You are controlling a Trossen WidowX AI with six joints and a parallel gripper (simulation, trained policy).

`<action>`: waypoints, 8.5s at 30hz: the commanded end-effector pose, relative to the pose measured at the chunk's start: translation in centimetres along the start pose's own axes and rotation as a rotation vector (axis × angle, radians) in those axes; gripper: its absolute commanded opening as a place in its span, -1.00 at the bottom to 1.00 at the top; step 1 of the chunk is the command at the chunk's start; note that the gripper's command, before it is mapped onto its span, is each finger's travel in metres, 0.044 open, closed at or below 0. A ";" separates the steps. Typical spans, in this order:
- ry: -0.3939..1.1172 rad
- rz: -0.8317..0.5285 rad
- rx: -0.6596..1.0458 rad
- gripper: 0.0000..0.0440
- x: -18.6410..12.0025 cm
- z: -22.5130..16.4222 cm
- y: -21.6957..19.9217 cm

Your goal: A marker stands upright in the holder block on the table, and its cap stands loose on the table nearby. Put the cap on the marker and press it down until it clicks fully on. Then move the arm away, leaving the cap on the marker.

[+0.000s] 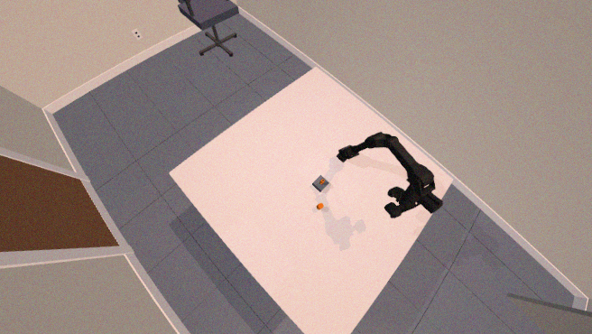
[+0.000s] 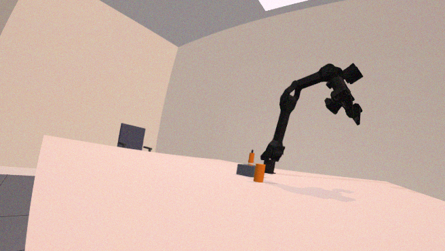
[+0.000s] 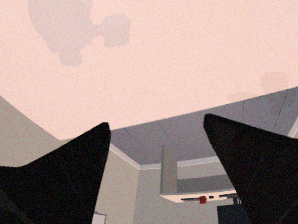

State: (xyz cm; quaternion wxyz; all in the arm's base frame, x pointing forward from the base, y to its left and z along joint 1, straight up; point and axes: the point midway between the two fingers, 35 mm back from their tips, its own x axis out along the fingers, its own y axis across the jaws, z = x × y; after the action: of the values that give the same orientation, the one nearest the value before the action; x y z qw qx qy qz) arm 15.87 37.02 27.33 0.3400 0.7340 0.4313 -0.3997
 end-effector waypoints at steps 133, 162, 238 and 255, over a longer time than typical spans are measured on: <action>-0.616 -0.176 0.491 0.24 13.5 24.5 25.2; -0.581 -0.117 0.393 -0.72 8.5 24.2 25.0; -0.585 -0.173 0.564 -1.00 2.0 33.7 19.4; -0.583 -0.194 0.515 -0.99 5.1 35.5 18.7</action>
State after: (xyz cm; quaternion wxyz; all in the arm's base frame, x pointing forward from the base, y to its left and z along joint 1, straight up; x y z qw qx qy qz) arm 24.19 1.40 11.24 0.2128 0.6165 0.2602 -0.7120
